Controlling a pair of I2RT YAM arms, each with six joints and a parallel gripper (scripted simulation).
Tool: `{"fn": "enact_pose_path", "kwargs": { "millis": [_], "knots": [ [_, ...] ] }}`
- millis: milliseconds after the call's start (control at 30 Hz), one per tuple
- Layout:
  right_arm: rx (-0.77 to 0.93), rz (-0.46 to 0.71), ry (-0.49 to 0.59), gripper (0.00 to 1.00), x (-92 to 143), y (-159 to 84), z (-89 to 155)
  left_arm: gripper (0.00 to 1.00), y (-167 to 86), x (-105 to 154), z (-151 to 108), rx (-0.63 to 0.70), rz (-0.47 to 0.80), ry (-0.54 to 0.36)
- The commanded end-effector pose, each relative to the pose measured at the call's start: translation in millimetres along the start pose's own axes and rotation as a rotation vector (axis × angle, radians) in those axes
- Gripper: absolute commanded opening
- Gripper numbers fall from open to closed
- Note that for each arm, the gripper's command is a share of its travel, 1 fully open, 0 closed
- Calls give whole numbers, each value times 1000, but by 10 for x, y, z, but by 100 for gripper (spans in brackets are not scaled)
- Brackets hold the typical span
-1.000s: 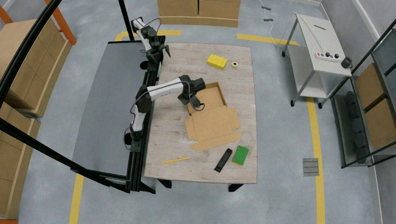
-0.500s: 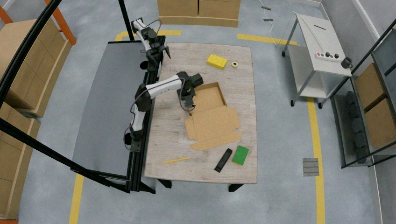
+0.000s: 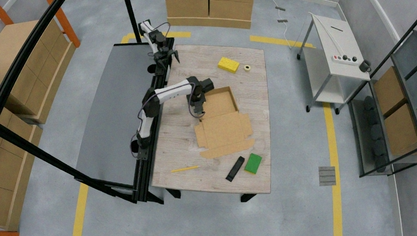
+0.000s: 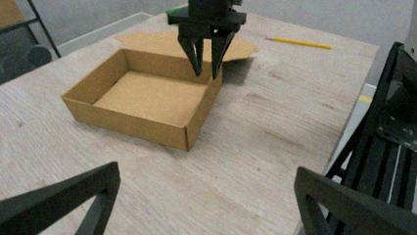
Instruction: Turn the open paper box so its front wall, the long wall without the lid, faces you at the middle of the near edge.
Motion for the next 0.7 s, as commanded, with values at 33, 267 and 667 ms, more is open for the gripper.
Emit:
{"fn": "enact_pose_path", "kwargs": {
  "millis": [33, 267, 667],
  "knots": [
    [-13, -14, -3, 29, -160, 58, 68, 100, 3, -2, 32, 11, -20, 17],
    [-12, -14, -3, 29, -263, 84, 85, 100, -80, -28, 34, 10, -12, 19],
    [-13, -14, -4, 29, -417, 63, 77, 100, -150, -62, 37, 10, -4, 20]
  ]
}}
Point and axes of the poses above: on each arm, the point where the finger pads meet when closed, its own x axis back along the fingers, its own z axis across the jaws, y = z × x, the point moved 4 cm from there along x, back along the fingers, and after that the axes turned 2 degrees about x, right-handed, at the moved point
